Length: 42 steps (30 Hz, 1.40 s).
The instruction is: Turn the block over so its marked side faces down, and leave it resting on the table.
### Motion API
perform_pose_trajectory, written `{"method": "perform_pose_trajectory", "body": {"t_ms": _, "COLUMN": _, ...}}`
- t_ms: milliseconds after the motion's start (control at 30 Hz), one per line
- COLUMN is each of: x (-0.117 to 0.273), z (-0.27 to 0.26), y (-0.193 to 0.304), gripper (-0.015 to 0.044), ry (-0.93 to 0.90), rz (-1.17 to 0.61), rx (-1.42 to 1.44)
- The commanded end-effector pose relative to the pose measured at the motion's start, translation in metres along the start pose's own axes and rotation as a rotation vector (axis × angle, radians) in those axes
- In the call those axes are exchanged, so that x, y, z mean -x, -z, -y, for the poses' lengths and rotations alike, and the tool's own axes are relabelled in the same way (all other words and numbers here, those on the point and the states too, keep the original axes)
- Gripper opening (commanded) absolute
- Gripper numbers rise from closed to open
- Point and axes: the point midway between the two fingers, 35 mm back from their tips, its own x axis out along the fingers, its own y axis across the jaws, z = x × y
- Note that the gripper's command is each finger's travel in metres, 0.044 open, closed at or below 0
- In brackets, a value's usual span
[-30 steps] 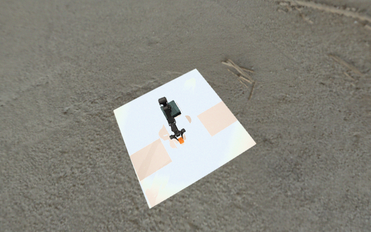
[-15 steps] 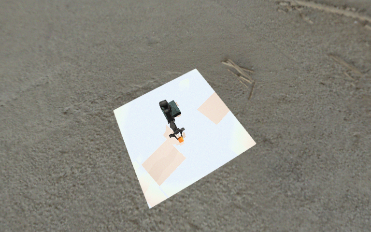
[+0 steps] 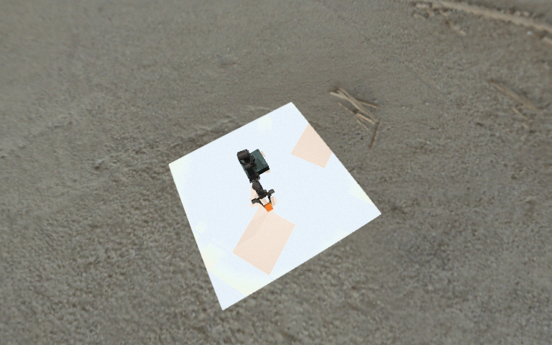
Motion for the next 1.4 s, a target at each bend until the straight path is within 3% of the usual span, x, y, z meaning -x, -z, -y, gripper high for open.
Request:
{"method": "perform_pose_trajectory", "body": {"t_ms": 0, "x": 0.0001, "z": -0.0005, "y": -0.0005, "gripper": 0.0, "ry": -0.004, "rz": 0.004, "rx": -0.006}}
{"method": "perform_pose_trajectory", "body": {"t_ms": 67, "x": 0.0001, "z": -0.0005, "y": -0.0005, "gripper": 0.0, "ry": -0.004, "rz": 0.004, "rx": -0.006}}
{"method": "perform_pose_trajectory", "body": {"t_ms": 633, "x": 0.0001, "z": -0.0005, "y": -0.0005, "gripper": 0.044, "ry": -0.004, "rz": 0.004, "rx": -0.006}}
{"method": "perform_pose_trajectory", "body": {"t_ms": 1367, "x": 0.0001, "z": -0.0005, "y": -0.0005, "gripper": 0.044, "ry": -0.004, "rz": 0.004, "rx": -0.006}}
